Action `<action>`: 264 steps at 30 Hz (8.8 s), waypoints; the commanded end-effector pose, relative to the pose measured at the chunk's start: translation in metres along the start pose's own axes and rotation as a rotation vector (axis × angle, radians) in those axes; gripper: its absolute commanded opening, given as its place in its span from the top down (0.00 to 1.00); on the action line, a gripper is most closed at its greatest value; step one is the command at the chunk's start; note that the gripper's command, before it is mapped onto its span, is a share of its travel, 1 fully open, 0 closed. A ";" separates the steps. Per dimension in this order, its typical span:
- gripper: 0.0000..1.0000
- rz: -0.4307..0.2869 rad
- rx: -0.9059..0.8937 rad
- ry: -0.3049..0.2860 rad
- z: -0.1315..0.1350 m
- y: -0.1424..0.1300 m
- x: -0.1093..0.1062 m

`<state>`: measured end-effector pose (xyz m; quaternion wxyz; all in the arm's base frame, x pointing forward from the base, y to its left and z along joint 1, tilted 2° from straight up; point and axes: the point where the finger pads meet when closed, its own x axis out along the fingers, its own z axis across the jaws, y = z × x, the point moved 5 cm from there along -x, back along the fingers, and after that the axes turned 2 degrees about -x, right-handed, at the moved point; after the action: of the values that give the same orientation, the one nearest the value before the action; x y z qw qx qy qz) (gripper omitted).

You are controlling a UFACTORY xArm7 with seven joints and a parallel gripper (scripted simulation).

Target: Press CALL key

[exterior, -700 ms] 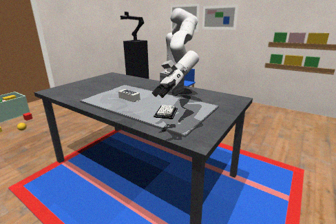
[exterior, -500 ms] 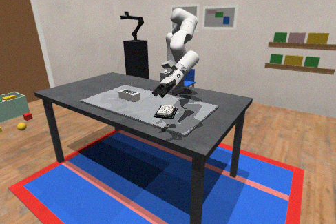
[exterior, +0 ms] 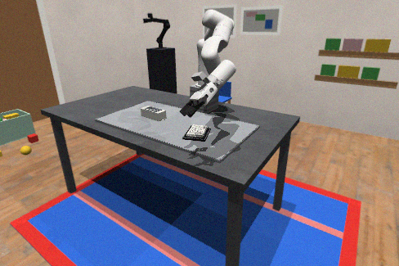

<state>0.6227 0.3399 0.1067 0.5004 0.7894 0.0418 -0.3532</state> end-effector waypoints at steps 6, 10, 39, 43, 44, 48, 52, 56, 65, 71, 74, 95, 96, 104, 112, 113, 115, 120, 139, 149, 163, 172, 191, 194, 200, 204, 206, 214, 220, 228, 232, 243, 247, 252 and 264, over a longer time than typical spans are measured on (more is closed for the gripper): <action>1.00 -0.038 -0.042 -0.070 0.025 0.023 0.017; 1.00 -0.038 -0.043 -0.070 0.036 0.027 0.023; 1.00 -0.173 -0.156 -0.213 0.122 0.062 0.063; 1.00 -0.211 -0.181 -0.240 0.131 0.066 0.066; 1.00 -0.211 -0.181 -0.240 0.135 0.067 0.067; 1.00 -0.211 -0.181 -0.240 0.145 0.069 0.070; 1.00 -0.250 -0.206 -0.263 0.162 0.075 0.075; 1.00 -0.291 -0.229 -0.282 0.175 0.079 0.078; 1.00 -0.331 -0.251 -0.298 0.202 0.086 0.083; 1.00 -0.372 -0.272 -0.310 0.228 0.091 0.087; 1.00 -0.402 -0.287 -0.317 0.235 0.093 0.088; 1.00 -0.533 -0.347 -0.325 0.302 0.104 0.091; 1.00 -0.533 -0.347 -0.325 0.307 0.104 0.091; 1.00 -0.572 -0.363 -0.321 0.332 0.106 0.089; 1.00 -0.644 -0.394 -0.304 0.361 0.108 0.086; 1.00 -0.644 -0.394 -0.304 0.366 0.108 0.085; 1.00 -0.644 -0.394 -0.304 0.366 0.108 0.085; 1.00 -0.678 -0.408 -0.292 0.389 0.109 0.081; 1.00 -0.796 -0.461 -0.222 0.451 0.107 0.064; 1.00 -0.821 -0.473 -0.201 0.474 0.104 0.055; 1.00 -0.881 -0.509 -0.129 0.519 0.096 0.034; 1.00 -0.911 -0.533 -0.078 0.542 0.091 0.021; 1.00 -0.947 -0.583 0.027 0.591 0.072 -0.016; 1.00 -0.947 -0.583 0.027 0.595 0.070 -0.020; 1.00 -0.947 -0.583 0.027 0.595 0.070 -0.019; 1.00 -0.947 -0.583 0.027 0.597 0.065 -0.016; 1.00 -0.947 -0.583 0.027 0.598 0.063 -0.014; 1.00 -0.947 -0.583 0.027 0.601 0.052 -0.006; 1.00 -0.947 -0.583 0.027 0.602 0.047 -0.002; 1.00 -0.947 -0.583 0.027 0.602 0.047 -0.002; 1.00 -0.947 -0.583 0.027 0.602 0.047 -0.002; 1.00 -0.947 -0.583 0.027 0.602 0.047 -0.002; 1.00 -0.947 -0.583 0.027 0.602 0.047 -0.002; 1.00 -0.947 -0.583 0.027 0.602 0.047 -0.002; 1.00 -0.947 -0.583 0.027 0.602 0.047 -0.002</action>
<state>0.3293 -0.1756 -0.0078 0.4826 0.5174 0.4957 -0.5037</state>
